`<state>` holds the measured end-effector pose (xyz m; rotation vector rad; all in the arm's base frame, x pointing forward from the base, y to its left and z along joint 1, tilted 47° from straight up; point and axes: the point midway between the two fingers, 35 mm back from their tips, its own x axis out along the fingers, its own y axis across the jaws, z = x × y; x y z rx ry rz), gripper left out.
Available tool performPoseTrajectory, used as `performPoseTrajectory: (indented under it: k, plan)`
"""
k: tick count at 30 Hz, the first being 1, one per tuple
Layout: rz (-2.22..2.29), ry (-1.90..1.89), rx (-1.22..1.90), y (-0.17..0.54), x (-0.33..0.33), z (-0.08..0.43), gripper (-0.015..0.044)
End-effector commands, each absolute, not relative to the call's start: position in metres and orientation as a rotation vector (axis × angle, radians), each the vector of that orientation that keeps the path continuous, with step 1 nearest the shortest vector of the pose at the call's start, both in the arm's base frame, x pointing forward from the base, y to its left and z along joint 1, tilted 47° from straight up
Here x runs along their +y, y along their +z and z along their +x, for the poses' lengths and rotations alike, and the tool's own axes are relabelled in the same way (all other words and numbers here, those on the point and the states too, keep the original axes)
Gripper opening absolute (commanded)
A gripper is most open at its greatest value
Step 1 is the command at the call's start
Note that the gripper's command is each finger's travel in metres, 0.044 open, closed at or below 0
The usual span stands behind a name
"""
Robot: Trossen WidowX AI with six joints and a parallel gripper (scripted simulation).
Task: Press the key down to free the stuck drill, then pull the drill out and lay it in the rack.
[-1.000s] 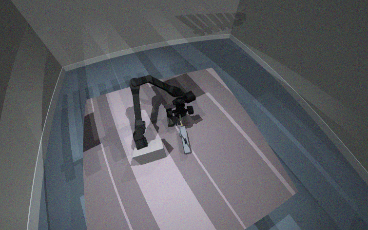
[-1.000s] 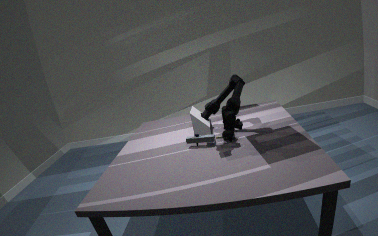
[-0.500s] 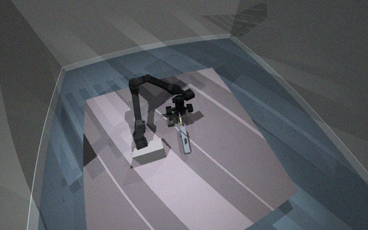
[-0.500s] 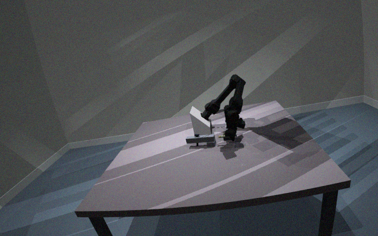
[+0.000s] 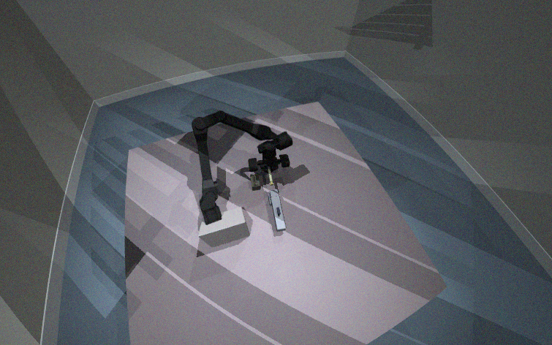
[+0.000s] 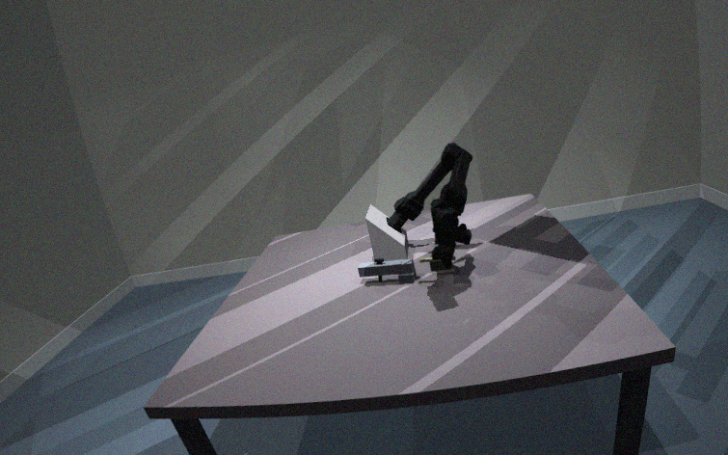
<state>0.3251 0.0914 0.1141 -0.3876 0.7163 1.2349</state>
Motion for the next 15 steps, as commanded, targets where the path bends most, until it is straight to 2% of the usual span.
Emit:
performPoseTrajectory:
  k: [1,15]
  plan:
    - [-0.391,1.236,0.712,0.1163,0.0889,0.3248,0.0000]
    - [-0.391,1.236,0.713,0.1218,0.0795,0.3223,0.0000]
